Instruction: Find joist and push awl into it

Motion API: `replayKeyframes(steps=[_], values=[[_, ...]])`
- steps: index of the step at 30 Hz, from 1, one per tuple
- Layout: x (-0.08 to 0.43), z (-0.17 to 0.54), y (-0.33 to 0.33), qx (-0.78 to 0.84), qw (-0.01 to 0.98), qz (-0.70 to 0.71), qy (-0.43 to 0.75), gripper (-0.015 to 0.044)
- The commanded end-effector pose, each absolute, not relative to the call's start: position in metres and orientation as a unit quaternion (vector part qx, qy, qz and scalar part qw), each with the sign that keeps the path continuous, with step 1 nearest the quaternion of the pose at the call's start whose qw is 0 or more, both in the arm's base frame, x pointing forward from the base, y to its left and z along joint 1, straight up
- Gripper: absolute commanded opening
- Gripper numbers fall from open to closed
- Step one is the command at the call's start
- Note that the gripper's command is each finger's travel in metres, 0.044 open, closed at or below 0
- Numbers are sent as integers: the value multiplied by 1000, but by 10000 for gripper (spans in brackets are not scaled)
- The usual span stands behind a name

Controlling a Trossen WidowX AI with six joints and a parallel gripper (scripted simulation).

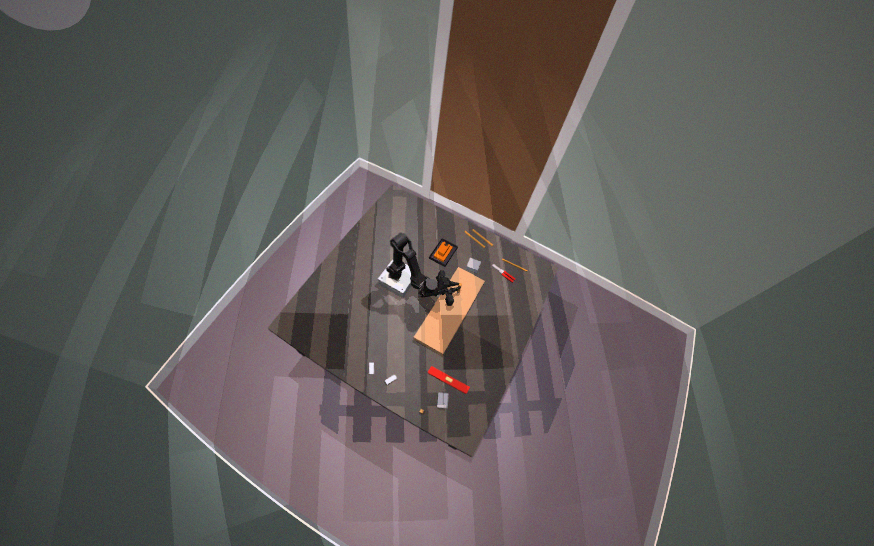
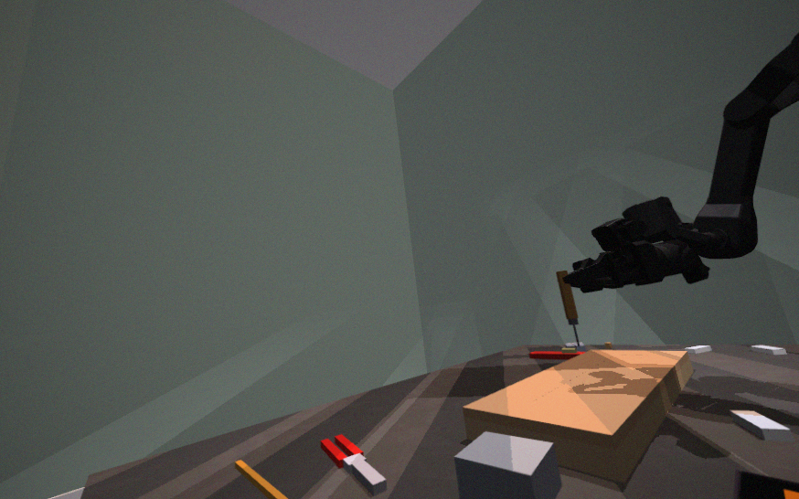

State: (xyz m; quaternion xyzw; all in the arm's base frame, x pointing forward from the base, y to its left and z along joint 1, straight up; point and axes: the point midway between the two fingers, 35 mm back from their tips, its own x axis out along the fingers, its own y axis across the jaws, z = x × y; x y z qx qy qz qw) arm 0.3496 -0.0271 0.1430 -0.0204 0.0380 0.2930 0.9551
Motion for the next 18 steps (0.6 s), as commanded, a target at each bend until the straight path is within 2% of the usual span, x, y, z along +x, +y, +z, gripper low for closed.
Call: replayKeyframes(steps=[1,18], values=[[350,142,-27,-20,956,292,37,0],[351,134,-28,-20,956,292,37,0]])
